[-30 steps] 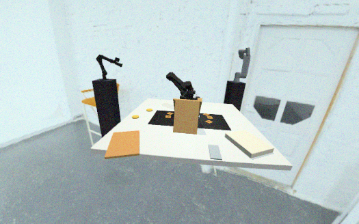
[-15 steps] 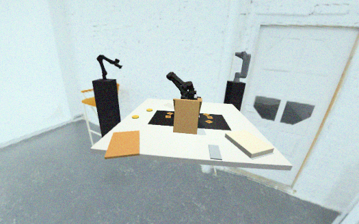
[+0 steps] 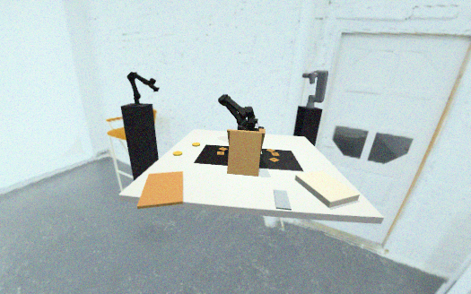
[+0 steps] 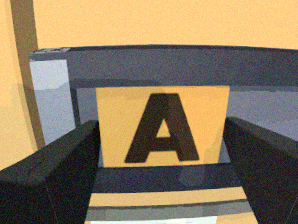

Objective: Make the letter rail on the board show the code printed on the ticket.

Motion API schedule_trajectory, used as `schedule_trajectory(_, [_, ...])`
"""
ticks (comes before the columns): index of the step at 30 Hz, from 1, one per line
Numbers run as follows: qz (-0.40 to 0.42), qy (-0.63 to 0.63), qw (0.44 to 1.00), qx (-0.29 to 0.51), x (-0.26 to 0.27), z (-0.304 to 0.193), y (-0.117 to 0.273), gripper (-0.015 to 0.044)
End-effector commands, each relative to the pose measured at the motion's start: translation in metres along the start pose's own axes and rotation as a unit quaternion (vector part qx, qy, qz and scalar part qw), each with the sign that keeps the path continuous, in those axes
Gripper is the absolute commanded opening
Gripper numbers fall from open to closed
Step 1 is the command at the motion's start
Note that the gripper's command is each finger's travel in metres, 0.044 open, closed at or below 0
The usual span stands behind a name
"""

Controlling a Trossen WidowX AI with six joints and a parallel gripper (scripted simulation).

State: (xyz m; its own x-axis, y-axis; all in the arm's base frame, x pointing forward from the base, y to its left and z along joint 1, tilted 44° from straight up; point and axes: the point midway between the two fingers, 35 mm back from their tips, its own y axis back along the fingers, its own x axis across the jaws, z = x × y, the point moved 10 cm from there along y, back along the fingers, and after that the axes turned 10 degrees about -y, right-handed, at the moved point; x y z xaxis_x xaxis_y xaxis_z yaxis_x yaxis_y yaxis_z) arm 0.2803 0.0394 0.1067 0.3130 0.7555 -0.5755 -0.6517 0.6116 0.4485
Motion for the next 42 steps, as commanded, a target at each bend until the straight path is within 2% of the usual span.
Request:
schedule_trajectory(1, [-0.002, 0.001, 1.000, -0.002, 0.001, 0.000, 0.007, 0.0295])
schedule_trajectory(42, [-0.001, 0.001, 1.000, -0.001, 0.003, 0.001, 0.041, 0.0295])
